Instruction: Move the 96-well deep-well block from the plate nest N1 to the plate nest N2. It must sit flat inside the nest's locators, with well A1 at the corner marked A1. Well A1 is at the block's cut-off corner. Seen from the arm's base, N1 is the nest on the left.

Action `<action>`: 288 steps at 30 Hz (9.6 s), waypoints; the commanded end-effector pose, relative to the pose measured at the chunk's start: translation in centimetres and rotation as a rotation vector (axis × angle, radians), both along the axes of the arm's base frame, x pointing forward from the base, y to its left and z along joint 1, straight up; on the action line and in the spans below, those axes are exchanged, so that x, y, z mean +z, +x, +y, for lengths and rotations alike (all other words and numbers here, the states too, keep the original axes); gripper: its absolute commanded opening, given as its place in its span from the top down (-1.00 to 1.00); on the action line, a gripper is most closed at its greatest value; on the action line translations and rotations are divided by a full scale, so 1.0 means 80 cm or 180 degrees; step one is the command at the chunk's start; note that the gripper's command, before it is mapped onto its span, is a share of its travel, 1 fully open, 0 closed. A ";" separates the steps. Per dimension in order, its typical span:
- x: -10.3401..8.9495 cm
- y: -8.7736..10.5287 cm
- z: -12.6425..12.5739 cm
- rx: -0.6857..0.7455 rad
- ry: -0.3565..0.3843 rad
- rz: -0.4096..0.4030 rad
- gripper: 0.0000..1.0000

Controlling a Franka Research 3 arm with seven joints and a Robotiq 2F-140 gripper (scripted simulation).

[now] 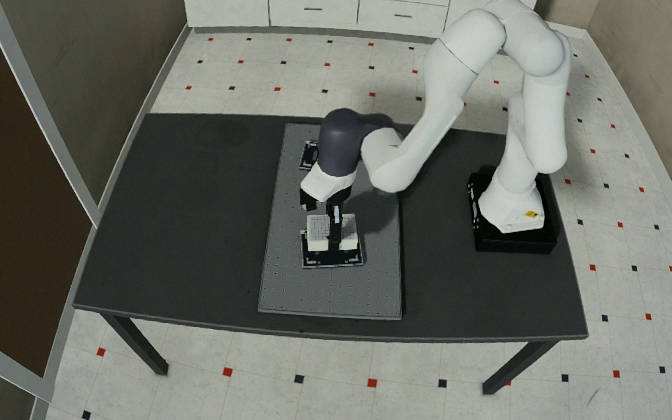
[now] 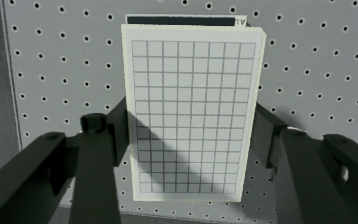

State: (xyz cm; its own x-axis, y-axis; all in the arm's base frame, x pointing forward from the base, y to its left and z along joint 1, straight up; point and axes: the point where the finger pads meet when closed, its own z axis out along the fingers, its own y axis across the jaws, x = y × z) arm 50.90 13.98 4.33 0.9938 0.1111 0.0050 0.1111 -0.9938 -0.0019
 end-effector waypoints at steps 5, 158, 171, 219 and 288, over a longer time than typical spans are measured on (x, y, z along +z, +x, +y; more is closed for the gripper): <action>0.018 -0.001 0.000 0.0021 0.0003 0.0011 -0.21; 0.020 0.028 -0.420 -0.0742 0.0005 0.0013 -0.21; 0.020 0.028 -0.420 -0.0742 0.0005 0.0013 -0.21; -0.041 0.031 -0.421 -0.0742 0.0005 0.0013 -0.21; -0.059 0.028 -0.421 -0.0742 0.0005 0.0013 -0.21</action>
State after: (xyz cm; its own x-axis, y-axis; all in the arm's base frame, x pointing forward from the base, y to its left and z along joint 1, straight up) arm 53.17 -19.57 -0.33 0.9921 -0.1257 -0.0010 -0.1257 -0.9921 -0.0058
